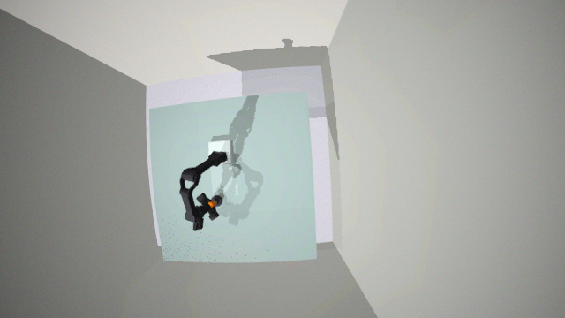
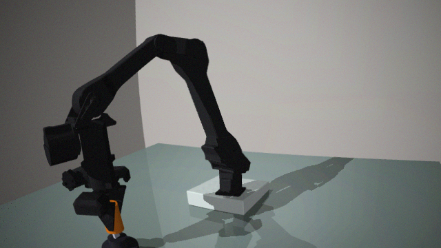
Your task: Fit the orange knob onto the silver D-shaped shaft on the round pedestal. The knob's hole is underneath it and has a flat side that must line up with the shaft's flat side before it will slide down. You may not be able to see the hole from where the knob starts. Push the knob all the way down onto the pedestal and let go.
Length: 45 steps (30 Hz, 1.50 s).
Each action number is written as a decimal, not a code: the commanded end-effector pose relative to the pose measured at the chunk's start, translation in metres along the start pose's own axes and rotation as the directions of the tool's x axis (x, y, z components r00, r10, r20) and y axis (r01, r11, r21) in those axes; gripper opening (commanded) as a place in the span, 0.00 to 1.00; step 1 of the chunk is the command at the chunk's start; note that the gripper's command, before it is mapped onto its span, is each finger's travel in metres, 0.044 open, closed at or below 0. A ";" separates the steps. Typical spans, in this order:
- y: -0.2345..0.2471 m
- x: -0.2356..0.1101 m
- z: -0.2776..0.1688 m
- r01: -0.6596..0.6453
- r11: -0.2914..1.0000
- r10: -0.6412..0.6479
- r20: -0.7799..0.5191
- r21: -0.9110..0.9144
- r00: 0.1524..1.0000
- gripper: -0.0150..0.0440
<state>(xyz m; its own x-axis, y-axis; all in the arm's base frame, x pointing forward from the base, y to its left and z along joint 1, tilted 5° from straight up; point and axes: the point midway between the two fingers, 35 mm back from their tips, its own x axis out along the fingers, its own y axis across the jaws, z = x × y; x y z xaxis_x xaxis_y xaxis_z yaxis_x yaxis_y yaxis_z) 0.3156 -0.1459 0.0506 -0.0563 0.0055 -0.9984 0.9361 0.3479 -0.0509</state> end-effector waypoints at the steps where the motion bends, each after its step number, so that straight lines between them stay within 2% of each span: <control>1: 0.001 -0.003 0.001 -0.003 0.999 0.003 0.004 -0.051 1.000 0.25; 6: 0.001 -0.002 0.002 -0.002 0.979 0.003 0.004 -0.205 1.000 0.25; 45: 0.000 -0.003 0.001 -0.002 0.977 0.003 0.004 -0.214 1.000 0.25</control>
<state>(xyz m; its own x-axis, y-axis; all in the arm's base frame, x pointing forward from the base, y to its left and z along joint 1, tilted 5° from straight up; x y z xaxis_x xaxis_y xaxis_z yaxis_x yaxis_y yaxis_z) 0.3155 -0.1466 0.0503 -0.0561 0.0053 -0.9984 0.8465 0.5306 -0.0448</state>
